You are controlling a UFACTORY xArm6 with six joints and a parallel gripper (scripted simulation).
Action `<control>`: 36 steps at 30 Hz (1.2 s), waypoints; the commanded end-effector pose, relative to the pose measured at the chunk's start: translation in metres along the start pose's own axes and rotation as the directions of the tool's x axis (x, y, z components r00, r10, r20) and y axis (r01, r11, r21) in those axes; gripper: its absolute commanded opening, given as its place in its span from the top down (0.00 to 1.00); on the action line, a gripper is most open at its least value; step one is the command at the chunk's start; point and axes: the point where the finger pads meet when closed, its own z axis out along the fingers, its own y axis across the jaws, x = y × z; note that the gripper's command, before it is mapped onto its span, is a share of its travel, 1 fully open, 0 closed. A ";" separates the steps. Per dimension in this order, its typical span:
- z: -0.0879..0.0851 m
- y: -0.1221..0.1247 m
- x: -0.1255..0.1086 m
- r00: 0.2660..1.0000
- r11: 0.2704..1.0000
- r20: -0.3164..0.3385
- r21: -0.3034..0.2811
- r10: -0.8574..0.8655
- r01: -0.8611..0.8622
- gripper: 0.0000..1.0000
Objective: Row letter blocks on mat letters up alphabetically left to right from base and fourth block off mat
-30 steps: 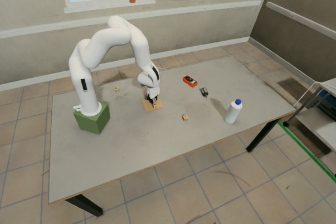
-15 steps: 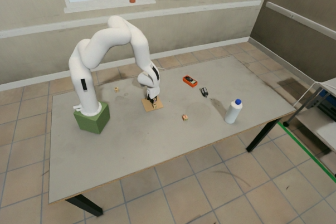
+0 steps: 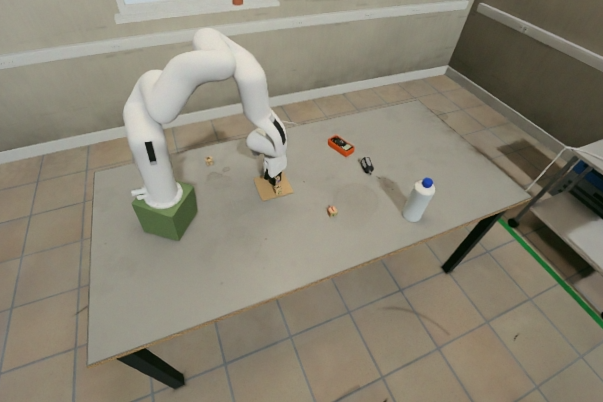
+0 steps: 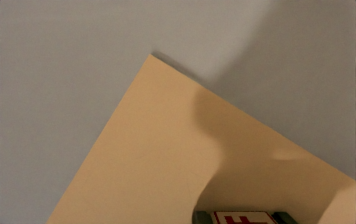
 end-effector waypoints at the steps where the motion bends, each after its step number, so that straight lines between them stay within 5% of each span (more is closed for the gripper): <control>1: -0.001 0.002 -0.001 1.000 1.000 0.001 -0.004 0.000 0.000 0.72; 14: -0.006 0.002 -0.001 1.000 1.000 0.001 -0.004 0.000 0.000 0.72; 30: -0.093 0.002 -0.001 1.000 1.000 0.001 -0.004 0.000 0.000 0.72; 36: -0.101 0.002 -0.001 1.000 1.000 0.001 -0.005 0.000 0.000 0.72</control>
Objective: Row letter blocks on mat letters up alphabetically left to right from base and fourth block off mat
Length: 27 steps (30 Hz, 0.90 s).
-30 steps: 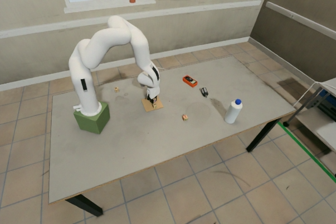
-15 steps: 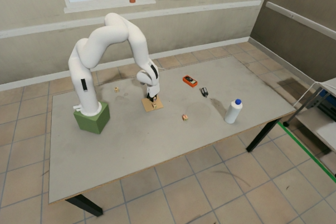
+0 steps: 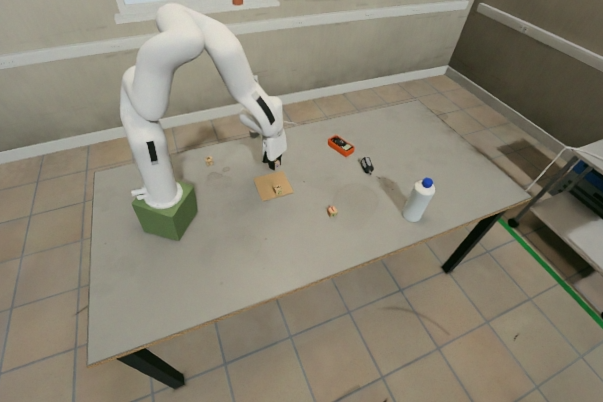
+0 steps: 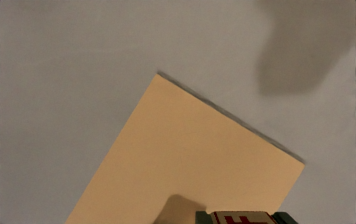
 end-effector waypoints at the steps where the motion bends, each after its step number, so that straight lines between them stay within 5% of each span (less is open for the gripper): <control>1: -0.010 0.000 -0.001 1.000 1.000 -0.006 0.002 -0.001 0.001 0.72; 8: -0.010 0.000 -0.003 1.000 1.000 -0.006 0.003 0.006 -0.006 0.72; 11: -0.008 -0.016 -0.036 0.990 0.990 -0.007 0.005 0.144 -0.144 0.72; 27: -0.006 -0.071 -0.122 0.865 0.865 -0.003 0.005 0.501 -0.501 0.72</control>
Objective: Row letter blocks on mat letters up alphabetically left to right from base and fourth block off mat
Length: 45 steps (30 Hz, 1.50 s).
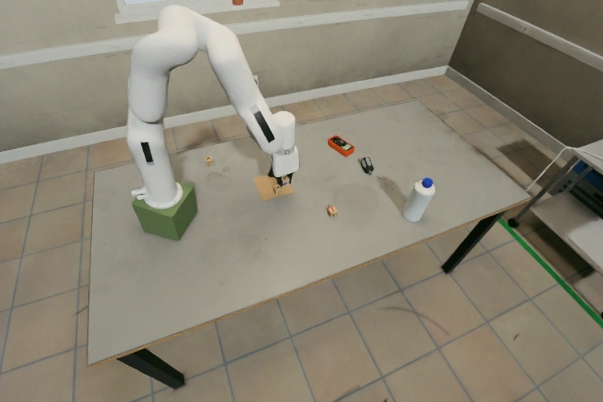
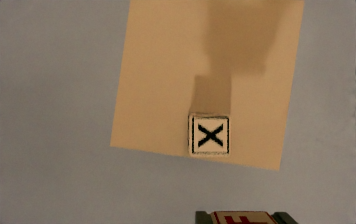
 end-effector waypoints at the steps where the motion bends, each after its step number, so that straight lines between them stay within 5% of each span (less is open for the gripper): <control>1: -0.001 -0.005 -0.033 0.993 0.993 0.001 -0.007 0.119 -0.119 0.72; 20: 0.005 -0.005 -0.034 0.993 0.993 0.001 -0.007 0.122 -0.122 0.72; 38: 0.077 -0.005 -0.034 0.993 0.993 0.001 -0.006 0.122 -0.122 0.72; 45: 0.093 -0.005 -0.034 0.993 0.993 0.001 -0.006 0.122 -0.122 0.72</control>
